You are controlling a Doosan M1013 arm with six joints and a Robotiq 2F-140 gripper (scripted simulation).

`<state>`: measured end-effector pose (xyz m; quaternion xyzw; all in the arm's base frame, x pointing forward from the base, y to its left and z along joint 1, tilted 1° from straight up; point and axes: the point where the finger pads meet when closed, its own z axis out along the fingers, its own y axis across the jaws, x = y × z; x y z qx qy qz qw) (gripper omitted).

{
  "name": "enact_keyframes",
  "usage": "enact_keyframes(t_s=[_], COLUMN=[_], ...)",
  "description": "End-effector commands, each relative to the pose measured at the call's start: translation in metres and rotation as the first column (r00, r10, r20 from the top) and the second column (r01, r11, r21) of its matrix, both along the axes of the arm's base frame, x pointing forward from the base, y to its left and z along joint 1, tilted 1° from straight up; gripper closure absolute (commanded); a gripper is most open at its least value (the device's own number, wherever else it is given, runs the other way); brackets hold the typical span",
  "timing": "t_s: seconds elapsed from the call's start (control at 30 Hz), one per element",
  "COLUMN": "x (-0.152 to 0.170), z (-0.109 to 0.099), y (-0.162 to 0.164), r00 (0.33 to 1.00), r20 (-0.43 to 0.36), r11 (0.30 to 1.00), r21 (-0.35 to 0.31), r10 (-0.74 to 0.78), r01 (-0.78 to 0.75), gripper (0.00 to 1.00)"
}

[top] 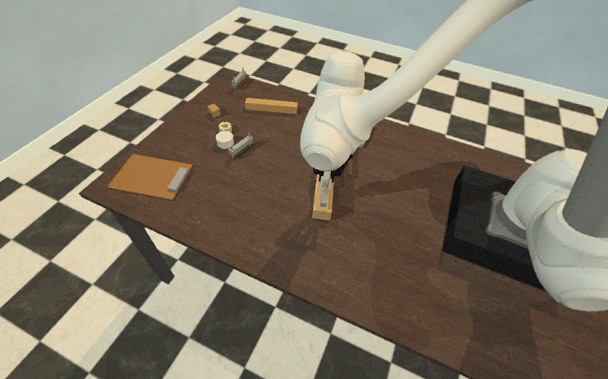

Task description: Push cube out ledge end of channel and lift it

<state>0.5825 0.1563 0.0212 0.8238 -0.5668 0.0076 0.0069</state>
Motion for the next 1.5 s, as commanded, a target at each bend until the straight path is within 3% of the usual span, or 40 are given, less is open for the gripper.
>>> enact_keyframes(t_s=[0.0, 0.3, 1.47], x=[0.0, 0.0, 0.0], z=[-0.005, -0.021, -0.021], y=[0.0, 0.0, 0.0], r00=[1.0, 1.0, 1.0], r20=[0.0, 0.0, 0.0], r11=[1.0, 1.0, 1.0], r21=[0.0, 0.0, 0.0], r10=[0.0, 0.0, 0.0], r01=[0.0, 0.0, 0.0], gripper=[1.0, 1.0, 1.0])
